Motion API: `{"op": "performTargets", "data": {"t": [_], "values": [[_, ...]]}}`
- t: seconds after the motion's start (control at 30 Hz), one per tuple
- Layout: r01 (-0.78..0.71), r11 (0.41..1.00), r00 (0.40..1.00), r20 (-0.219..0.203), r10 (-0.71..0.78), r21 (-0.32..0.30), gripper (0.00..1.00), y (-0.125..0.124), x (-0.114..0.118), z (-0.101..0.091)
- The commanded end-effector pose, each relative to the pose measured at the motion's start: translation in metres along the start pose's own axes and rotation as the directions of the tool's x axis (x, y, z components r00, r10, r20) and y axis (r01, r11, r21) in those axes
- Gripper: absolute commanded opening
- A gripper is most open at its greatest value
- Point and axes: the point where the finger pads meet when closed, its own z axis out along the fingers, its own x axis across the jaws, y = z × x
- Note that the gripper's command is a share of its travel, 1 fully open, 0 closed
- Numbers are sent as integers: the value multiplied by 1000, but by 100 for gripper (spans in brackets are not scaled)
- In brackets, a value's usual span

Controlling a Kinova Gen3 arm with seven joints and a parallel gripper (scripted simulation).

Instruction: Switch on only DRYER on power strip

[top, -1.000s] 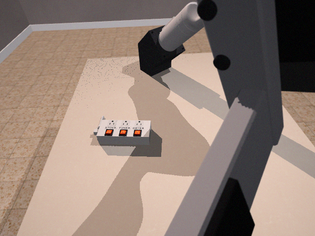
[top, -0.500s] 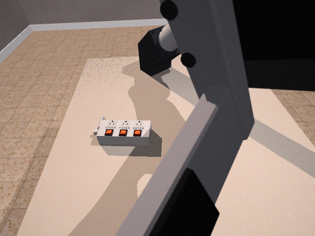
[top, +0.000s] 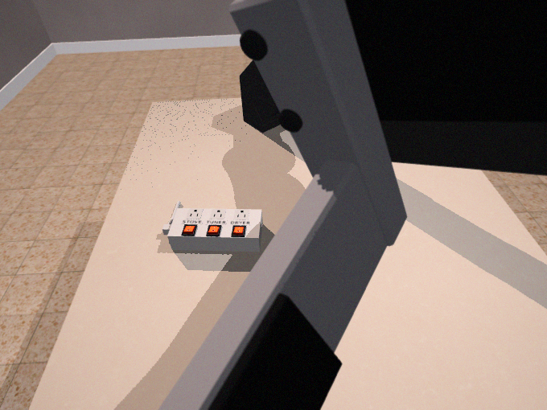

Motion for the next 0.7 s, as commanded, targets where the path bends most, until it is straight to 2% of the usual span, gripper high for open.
{"op": "performTargets", "data": {"t": [0.0, 0.27, 0.3, 0.67], "values": [[-4, 1000, 1000, -2, 4, 7, 100, -1, 1, 0], [-4, 1000, 1000, -2, 4, 7, 100, -1, 1, 0], [9, 1000, 1000, 11, -9, 27, 100, -2, -16, 5], [12, 1000, 1000, 9, -13, 26, 100, -2, -14, 4]]}}
